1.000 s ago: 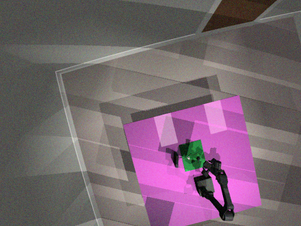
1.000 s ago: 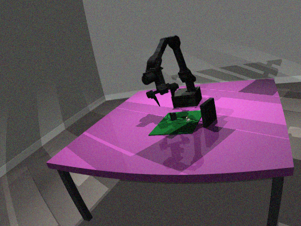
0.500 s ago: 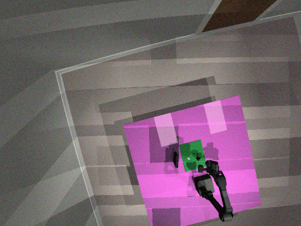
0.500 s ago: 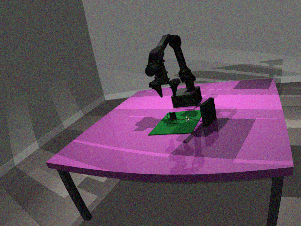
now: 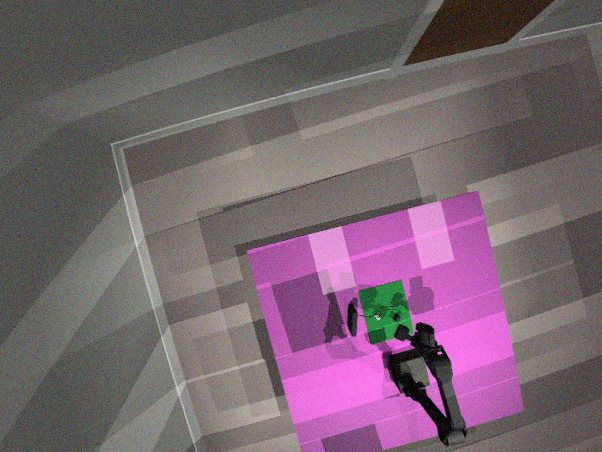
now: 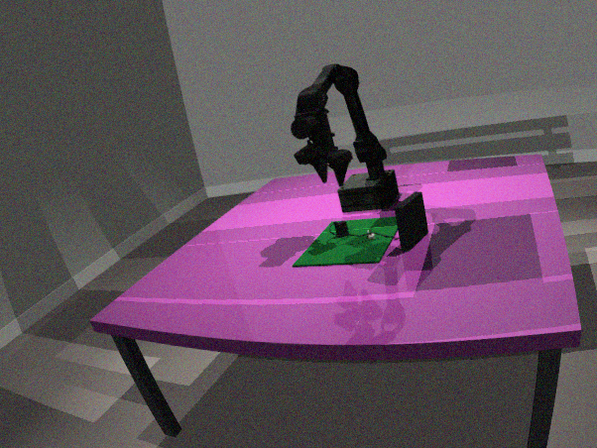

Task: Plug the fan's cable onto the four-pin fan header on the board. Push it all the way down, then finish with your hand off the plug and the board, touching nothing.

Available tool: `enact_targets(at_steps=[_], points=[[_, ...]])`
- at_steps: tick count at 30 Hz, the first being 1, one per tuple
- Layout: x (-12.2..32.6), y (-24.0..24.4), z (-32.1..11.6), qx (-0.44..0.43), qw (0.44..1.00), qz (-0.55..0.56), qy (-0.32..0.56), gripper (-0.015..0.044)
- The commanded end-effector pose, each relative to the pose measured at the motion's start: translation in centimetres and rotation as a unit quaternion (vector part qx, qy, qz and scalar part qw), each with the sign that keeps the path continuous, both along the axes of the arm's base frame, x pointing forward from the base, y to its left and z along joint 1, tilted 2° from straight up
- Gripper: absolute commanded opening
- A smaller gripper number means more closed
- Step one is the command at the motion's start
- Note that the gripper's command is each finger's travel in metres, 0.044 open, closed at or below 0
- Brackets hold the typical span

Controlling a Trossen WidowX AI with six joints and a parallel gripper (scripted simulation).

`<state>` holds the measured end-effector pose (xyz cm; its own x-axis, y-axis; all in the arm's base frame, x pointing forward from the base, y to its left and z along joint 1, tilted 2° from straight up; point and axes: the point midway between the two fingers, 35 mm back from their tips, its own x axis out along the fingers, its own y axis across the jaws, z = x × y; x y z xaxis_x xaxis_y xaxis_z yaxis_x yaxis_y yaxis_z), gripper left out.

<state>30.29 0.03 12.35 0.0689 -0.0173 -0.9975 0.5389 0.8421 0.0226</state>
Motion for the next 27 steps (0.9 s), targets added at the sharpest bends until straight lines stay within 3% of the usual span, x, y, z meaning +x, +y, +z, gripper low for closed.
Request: enact_targets(at_steps=[1, 6, 27], points=[[0.1, -0.1, -2.9, -0.003, 1.000, -0.004, 0.011, 0.0440], [0.0, -0.3, -9.1, -0.003, 1.000, -0.004, 0.011, 0.0440], [0.1, -0.3, -11.8, -0.003, 1.000, -0.004, 0.011, 0.0440]])
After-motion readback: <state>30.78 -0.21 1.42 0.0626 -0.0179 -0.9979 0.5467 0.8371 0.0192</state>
